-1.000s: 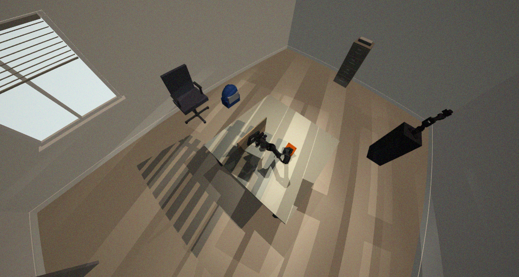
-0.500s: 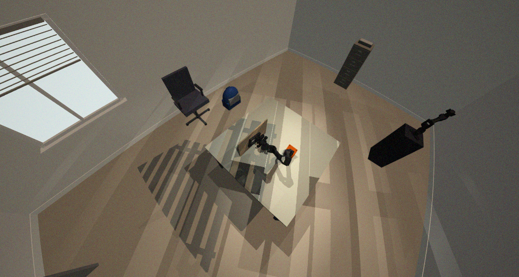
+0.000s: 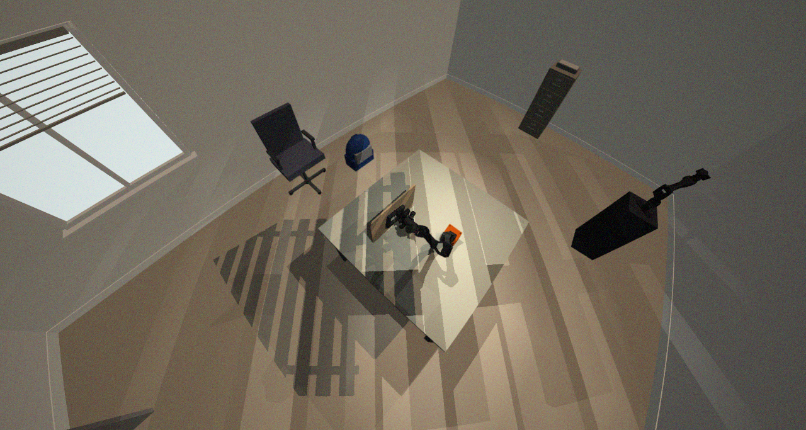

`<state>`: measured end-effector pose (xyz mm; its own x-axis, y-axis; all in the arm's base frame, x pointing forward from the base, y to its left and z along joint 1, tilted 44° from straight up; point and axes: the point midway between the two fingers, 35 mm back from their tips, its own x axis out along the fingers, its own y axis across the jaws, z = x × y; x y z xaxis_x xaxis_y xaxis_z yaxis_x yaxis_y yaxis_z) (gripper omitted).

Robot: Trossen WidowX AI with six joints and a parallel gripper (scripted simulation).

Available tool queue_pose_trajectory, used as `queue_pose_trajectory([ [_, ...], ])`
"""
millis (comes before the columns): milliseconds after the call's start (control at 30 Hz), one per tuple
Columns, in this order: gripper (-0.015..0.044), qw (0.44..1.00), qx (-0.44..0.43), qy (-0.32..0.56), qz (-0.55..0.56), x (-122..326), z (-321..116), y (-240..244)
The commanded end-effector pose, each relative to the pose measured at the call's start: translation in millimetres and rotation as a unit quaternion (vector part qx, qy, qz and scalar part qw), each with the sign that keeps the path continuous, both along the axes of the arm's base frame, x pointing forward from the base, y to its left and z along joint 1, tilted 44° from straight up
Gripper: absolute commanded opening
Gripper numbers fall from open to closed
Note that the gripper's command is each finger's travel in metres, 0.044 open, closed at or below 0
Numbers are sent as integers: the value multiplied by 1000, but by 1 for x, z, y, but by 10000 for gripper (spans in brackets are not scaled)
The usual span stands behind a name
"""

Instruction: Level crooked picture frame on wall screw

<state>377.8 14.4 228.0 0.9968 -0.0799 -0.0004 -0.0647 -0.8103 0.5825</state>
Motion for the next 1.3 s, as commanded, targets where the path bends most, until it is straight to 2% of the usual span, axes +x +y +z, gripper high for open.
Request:
queue_pose_trajectory([
  [0,0,1000,-15,2,-1,0,0,0],
  [1033,0,995,-96,9,-1,0,0,1],
  [1267,184,996,-84,7,0,0,0,1],
])
